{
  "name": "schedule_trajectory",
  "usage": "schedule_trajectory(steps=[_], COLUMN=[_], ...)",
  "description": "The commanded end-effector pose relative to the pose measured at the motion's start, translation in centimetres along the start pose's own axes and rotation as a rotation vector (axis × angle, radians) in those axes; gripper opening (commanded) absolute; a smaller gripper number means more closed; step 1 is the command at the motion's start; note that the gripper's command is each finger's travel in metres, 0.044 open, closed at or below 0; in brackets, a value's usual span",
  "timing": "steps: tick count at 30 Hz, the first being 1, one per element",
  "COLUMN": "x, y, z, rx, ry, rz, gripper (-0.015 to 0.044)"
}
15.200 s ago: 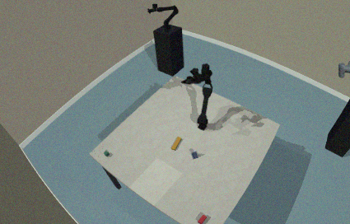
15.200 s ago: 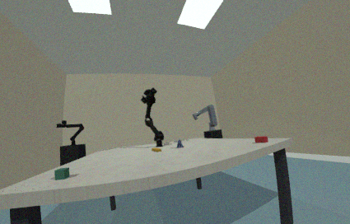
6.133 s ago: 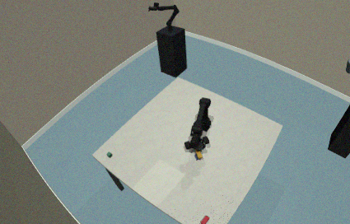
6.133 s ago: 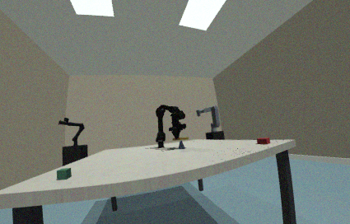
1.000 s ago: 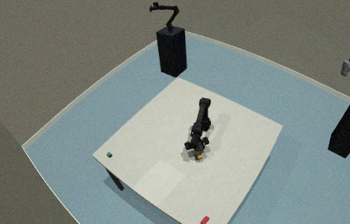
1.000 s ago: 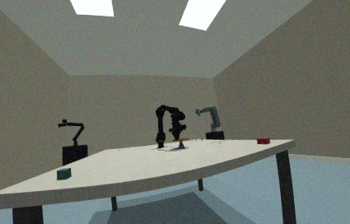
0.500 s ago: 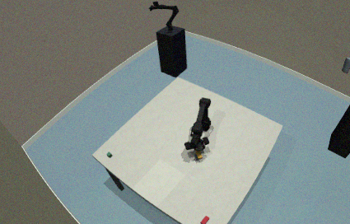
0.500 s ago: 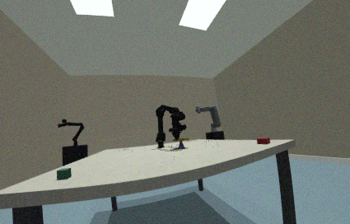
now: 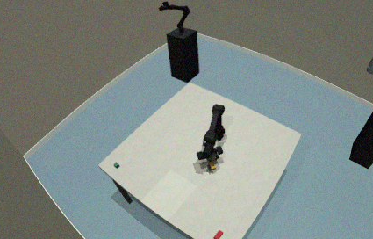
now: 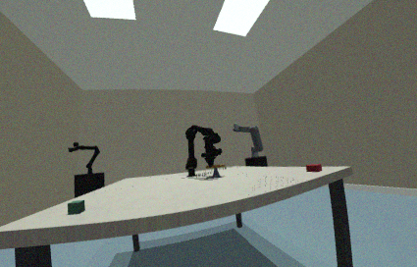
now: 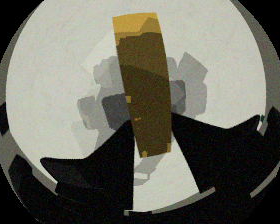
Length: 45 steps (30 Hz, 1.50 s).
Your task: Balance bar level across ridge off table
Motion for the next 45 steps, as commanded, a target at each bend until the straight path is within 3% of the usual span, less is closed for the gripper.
schedule_trajectory(steps=[1, 32, 41, 45], x=[0.01, 0.01, 0.01, -0.17], y=[0.00, 0.00, 0.00, -0.03], z=[0.00, 0.00, 0.00, -0.01], rx=[0.000, 0.000, 0.000, 0.000], ry=[0.000, 0.000, 0.000, 0.000], rz=[0.000, 0.000, 0.000, 0.000], gripper=[0.0170, 0.0185, 0.0421, 0.0440])
Point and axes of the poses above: the point midway between the two fingers, 35 mm back from their tips, its own x axis out along the fingers, its own z axis across the jaws, y = z × x, the point moved 8 cm from there along -x, back along the fingers, and after that the axes turned 12 degrees about x, right-handed, at the moved point
